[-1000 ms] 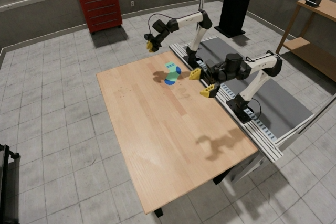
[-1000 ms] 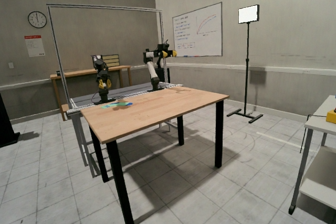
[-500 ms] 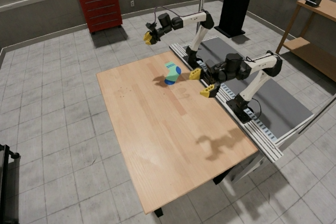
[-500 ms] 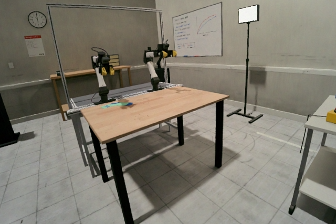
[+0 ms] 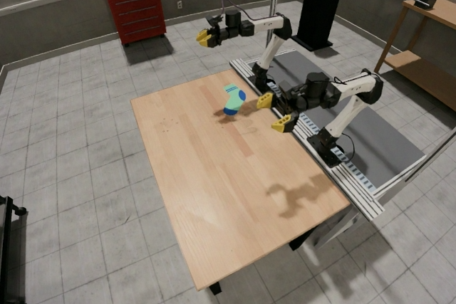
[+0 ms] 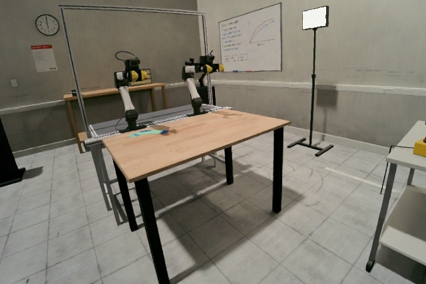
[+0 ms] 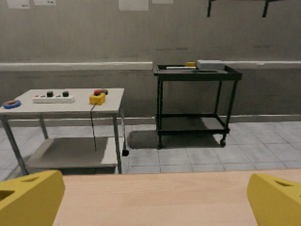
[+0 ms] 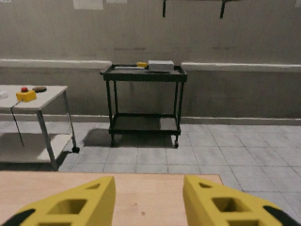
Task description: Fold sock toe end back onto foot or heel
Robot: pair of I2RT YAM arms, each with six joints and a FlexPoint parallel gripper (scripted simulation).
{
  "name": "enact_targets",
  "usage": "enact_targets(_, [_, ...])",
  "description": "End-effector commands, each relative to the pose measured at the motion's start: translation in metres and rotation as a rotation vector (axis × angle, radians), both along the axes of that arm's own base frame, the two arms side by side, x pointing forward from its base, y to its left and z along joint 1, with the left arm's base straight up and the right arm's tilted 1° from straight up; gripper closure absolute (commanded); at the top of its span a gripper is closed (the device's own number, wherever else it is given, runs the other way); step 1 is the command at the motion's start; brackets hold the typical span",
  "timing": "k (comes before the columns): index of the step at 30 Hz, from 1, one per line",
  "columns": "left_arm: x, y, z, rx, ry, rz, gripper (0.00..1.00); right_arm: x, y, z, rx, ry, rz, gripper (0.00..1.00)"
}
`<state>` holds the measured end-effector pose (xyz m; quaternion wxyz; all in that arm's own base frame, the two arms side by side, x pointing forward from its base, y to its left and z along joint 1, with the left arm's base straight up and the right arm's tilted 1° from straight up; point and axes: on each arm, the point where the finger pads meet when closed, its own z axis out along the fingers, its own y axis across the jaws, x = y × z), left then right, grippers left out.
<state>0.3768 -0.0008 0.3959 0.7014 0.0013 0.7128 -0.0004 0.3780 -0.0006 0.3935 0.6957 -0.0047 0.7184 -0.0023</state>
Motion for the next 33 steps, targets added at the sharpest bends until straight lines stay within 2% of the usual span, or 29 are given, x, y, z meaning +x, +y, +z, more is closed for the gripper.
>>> enact_targets(1, [-0.001,0.001,0.006,-0.001,-0.016,0.002,0.0,0.007,-0.005,-0.007,0.019,-0.001,-0.03,0.61])
enact_targets(3, [-0.001,0.001,0.006,-0.001,-0.016,0.002,0.0,0.007,-0.001,-0.009,0.023,0.003,-0.021,0.61])
enact_targets(4, [-0.001,0.001,0.006,-0.001,-0.016,0.002,0.0,-0.005,0.0,0.007,0.026,-0.038,-0.014,0.61])
enact_targets(5, [-0.001,0.001,0.006,-0.001,-0.016,0.002,0.0,0.001,0.0,-0.008,0.022,0.009,-0.015,0.61])
enact_targets(7, [-0.001,0.001,0.006,-0.001,-0.016,0.002,0.0,-0.011,0.005,0.031,-0.003,-0.08,0.013,0.61])
enact_targets(9, [-0.001,0.001,0.006,-0.001,-0.016,0.002,0.0,-0.01,0.003,0.029,0.001,-0.075,0.006,0.61])
enact_targets(10, [-0.001,0.001,0.006,-0.001,-0.016,0.002,0.0,0.003,-0.004,-0.014,-0.009,0.035,-0.013,0.66])
enact_targets(15, [-0.001,0.001,0.006,-0.001,-0.016,0.002,0.0,0.005,-0.012,-0.049,-0.053,0.162,-0.023,0.66])
enact_targets(18, [-0.001,0.001,0.006,-0.001,-0.016,0.002,0.0,0.004,-0.015,-0.048,-0.065,0.174,-0.033,0.66])
enact_targets(21, [-0.001,0.001,0.006,-0.001,-0.016,0.002,0.0,0.004,-0.02,-0.077,-0.087,0.265,-0.032,0.66])
enact_targets(32, [-0.001,0.001,0.006,-0.001,-0.016,0.002,0.0,-0.011,-0.047,-0.151,-0.145,0.556,-0.053,0.66])
enact_targets(33, [-0.001,0.001,0.006,-0.001,-0.016,0.002,0.0,-0.011,-0.047,-0.151,-0.145,0.556,-0.053,0.66])
